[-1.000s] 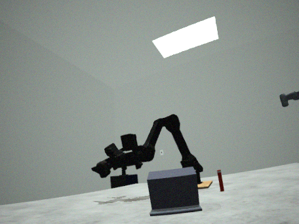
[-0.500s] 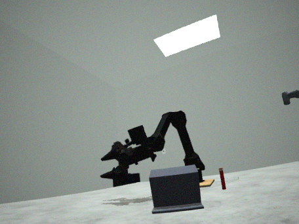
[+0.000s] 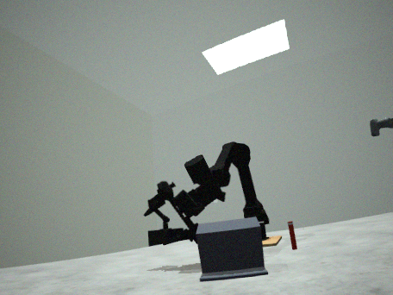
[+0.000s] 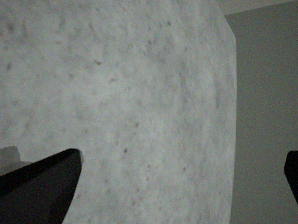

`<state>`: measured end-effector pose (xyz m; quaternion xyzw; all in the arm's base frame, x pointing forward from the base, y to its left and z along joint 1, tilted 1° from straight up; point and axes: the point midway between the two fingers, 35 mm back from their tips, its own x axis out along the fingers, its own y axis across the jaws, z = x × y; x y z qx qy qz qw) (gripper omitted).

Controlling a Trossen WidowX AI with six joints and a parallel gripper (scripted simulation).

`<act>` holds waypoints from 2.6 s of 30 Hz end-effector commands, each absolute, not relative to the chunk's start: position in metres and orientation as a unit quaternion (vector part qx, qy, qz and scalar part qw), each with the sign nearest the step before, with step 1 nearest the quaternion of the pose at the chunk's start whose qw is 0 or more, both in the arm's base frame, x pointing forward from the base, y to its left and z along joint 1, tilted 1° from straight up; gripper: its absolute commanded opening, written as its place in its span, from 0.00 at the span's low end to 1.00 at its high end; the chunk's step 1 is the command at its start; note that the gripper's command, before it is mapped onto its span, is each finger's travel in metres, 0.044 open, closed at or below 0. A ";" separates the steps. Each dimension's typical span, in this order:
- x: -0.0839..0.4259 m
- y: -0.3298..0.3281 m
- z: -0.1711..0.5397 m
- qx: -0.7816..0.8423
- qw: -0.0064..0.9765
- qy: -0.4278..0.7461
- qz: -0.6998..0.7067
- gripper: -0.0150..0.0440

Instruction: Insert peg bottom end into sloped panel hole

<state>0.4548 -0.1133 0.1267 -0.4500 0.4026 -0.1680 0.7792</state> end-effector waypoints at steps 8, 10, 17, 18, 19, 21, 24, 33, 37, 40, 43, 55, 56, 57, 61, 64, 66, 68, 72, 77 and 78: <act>0.447 -0.039 0.119 -0.556 0.716 0.422 0.024 1.00; 0.444 -0.026 0.117 -0.573 0.700 0.421 0.060 1.00; 0.425 0.019 0.113 -0.627 0.636 0.410 0.183 1.00; 0.421 0.025 0.113 -0.634 0.626 0.407 0.200 1.00; 0.418 0.031 0.112 -0.640 0.616 0.404 0.217 1.00; 0.410 0.043 0.112 -0.652 0.595 0.397 0.251 1.00; 0.397 0.060 0.112 -0.668 0.562 0.384 0.301 1.00; 0.352 0.106 0.114 -0.700 0.453 0.332 0.441 1.00; 0.328 0.123 0.116 -0.706 0.402 0.303 0.498 1.00; 0.310 0.134 0.119 -0.707 0.364 0.280 0.537 1.00; 0.291 0.143 0.122 -0.706 0.327 0.257 0.573 1.00; 0.229 0.166 0.136 -0.686 0.211 0.179 0.672 1.00; 0.229 0.166 0.136 -0.686 0.211 0.179 0.672 1.00; 0.229 0.166 0.136 -0.686 0.211 0.179 0.672 1.00; 0.229 0.166 0.133 -0.686 0.211 0.179 0.672 1.00; 0.230 0.166 0.129 -0.686 0.211 0.179 0.672 1.00; 0.230 0.167 0.125 -0.686 0.211 0.179 0.672 1.00; 0.230 0.167 0.122 -0.686 0.211 0.179 0.672 1.00; 0.231 0.168 0.116 -0.686 0.211 0.179 0.672 1.00; 0.231 0.168 0.107 -0.686 0.211 0.179 0.672 1.00; 0.231 0.168 0.106 -0.686 0.211 0.179 0.672 1.00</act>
